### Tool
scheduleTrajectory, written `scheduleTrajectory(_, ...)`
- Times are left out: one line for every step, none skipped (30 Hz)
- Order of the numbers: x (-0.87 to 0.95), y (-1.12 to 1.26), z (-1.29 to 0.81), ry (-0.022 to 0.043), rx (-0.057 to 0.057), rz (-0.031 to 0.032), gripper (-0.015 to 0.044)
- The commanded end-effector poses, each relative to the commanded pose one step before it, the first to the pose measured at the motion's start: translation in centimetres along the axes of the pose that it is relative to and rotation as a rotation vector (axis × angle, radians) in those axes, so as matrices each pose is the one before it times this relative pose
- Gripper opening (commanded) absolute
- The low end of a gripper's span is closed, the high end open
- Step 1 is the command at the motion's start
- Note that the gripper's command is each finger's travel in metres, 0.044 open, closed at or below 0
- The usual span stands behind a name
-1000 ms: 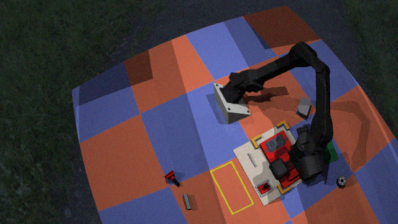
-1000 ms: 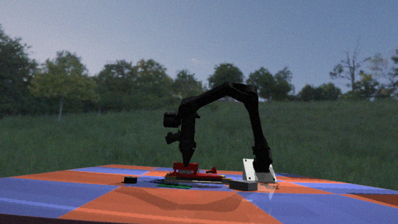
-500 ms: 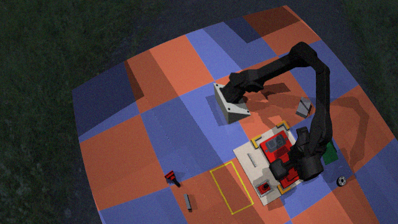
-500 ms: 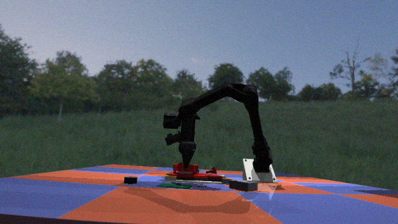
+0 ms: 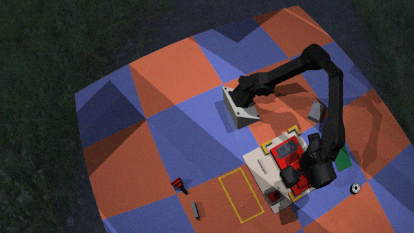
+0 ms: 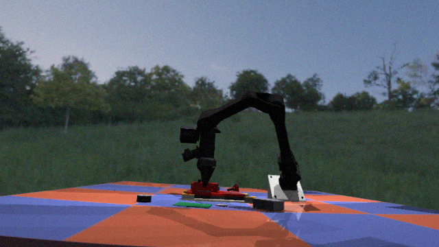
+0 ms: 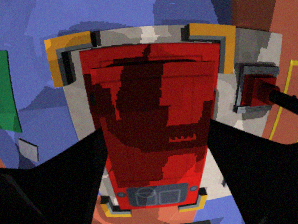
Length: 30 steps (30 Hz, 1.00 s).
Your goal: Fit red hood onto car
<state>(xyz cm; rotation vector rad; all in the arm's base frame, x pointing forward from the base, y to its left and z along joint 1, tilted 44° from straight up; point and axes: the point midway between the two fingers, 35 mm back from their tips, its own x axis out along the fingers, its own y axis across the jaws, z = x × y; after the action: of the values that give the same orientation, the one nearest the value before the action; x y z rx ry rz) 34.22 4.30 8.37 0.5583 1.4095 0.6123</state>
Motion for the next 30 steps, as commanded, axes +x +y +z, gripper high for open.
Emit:
scheduleTrajectory(0.122, -0.032, -0.004, -0.00035, 0.0026, -0.00124, 0.0000)
scheduleTrajectory(-0.023, 0.007, -0.001, 0.00006, -0.0005, 0.00025, 0.0000)
scheduleTrajectory(-0.026, 0.008, -0.001, 0.00007, -0.0006, 0.00029, 0.0000)
scheduleTrajectory(-0.032, 0.009, -0.001, 0.00008, -0.0007, 0.00035, 0.0000)
scheduleTrajectory(-0.030, 0.009, -0.001, 0.00007, -0.0006, 0.00033, 0.0000)
scheduleTrajectory(-0.011, 0.003, 0.000, 0.00003, -0.0002, 0.00012, 0.0000)
scheduleTrajectory(0.055, -0.005, -0.004, 0.00017, 0.0002, -0.00016, 0.0026)
scheduleTrajectory(0.000, 0.000, 0.000, 0.00000, 0.0000, 0.00000, 0.0053)
scheduleTrajectory(0.000, 0.000, 0.000, 0.00000, 0.0000, 0.00000, 0.0079)
scheduleTrajectory(0.000, 0.000, 0.000, 0.00000, 0.0000, 0.00000, 0.0105)
scheduleTrajectory(0.000, 0.000, 0.000, 0.00000, 0.0000, 0.00000, 0.0131)
scheduleTrajectory(0.000, 0.000, 0.000, 0.00000, 0.0000, 0.00000, 0.0157)
scheduleTrajectory(0.000, 0.000, 0.000, 0.00000, 0.0000, 0.00000, 0.0184)
scheduleTrajectory(0.000, 0.000, 0.000, 0.00000, 0.0000, 0.00000, 0.0210)
scheduleTrajectory(0.000, 0.000, 0.000, 0.00000, 0.0000, 0.00000, 0.0236)
scheduleTrajectory(0.000, 0.000, 0.000, 0.00000, 0.0000, 0.00000, 0.0263)
scheduleTrajectory(0.000, 0.000, 0.000, 0.00000, 0.0000, 0.00000, 0.0289)
scheduleTrajectory(0.000, 0.000, 0.000, 0.00000, 0.0000, 0.00000, 0.0315)
scheduleTrajectory(0.000, 0.000, 0.000, 0.00000, 0.0000, 0.00000, 0.0341)
scheduleTrajectory(0.000, 0.000, 0.000, 0.00000, 0.0000, 0.00000, 0.0368)
scheduleTrajectory(0.000, 0.000, 0.000, 0.00000, 0.0000, 0.00000, 0.0394)
scheduleTrajectory(0.000, 0.000, 0.000, 0.00000, 0.0000, 0.00000, 0.0420)
scheduleTrajectory(0.000, 0.000, 0.000, 0.00000, 0.0000, 0.00000, 0.0440)
scheduleTrajectory(0.000, 0.000, 0.000, 0.00000, 0.0000, 0.00000, 0.0440)
scheduleTrajectory(0.000, 0.000, 0.000, 0.00000, 0.0000, 0.00000, 0.0440)
scheduleTrajectory(0.000, 0.000, 0.000, 0.00000, 0.0000, 0.00000, 0.0440)
scheduleTrajectory(-0.224, -0.013, 0.030, 0.00022, 0.0000, -0.00044, 0.0440)
scheduleTrajectory(-0.395, -0.021, 0.048, 0.00040, 0.0001, -0.00071, 0.0440)
scheduleTrajectory(-0.591, -0.027, 0.060, 0.00063, 0.0001, -0.00093, 0.0440)
scheduleTrajectory(-0.828, -0.030, 0.061, 0.00092, 0.0001, -0.00104, 0.0440)
